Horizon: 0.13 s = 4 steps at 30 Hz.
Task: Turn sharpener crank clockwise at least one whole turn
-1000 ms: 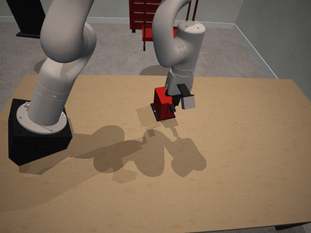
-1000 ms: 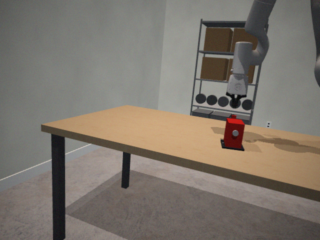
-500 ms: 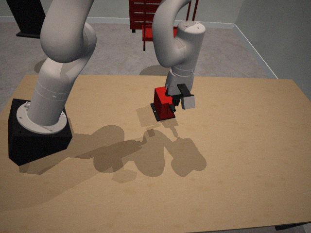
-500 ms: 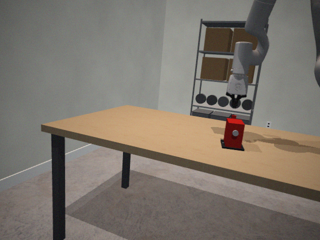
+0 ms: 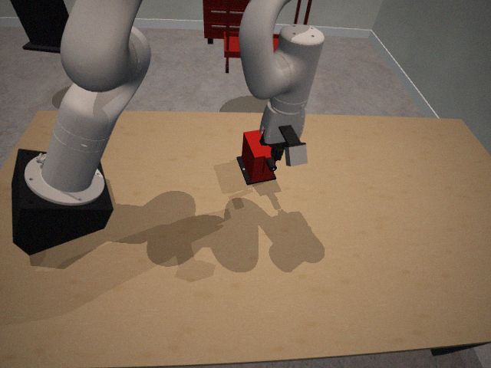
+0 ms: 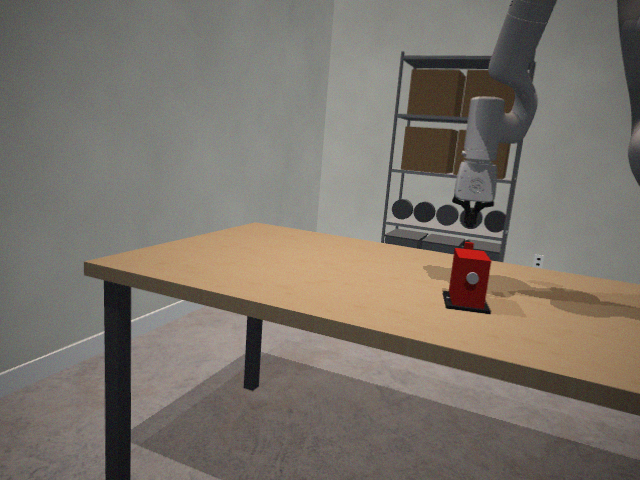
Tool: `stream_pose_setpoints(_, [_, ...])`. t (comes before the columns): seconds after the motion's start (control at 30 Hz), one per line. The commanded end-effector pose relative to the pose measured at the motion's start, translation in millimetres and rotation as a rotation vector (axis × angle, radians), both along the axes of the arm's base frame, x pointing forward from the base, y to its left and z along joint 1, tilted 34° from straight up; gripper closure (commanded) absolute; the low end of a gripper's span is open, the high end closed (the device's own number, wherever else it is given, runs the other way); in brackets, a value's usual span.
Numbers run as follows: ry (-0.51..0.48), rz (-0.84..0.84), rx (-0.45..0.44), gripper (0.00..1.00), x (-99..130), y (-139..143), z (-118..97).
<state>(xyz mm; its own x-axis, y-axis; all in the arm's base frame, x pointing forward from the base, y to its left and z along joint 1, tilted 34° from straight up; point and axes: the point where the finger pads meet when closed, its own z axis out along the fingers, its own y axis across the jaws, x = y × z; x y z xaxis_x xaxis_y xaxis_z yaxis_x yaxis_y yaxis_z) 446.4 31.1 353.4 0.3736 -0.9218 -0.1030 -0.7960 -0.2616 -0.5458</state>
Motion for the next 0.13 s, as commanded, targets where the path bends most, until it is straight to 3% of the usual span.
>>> stream_pose_setpoints(0.0, [-0.001,0.0,0.0,1.0,0.4,-0.1,0.7])
stream_pose_setpoints(0.1, [-0.001,0.0,0.0,1.0,0.4,-0.1,0.7])
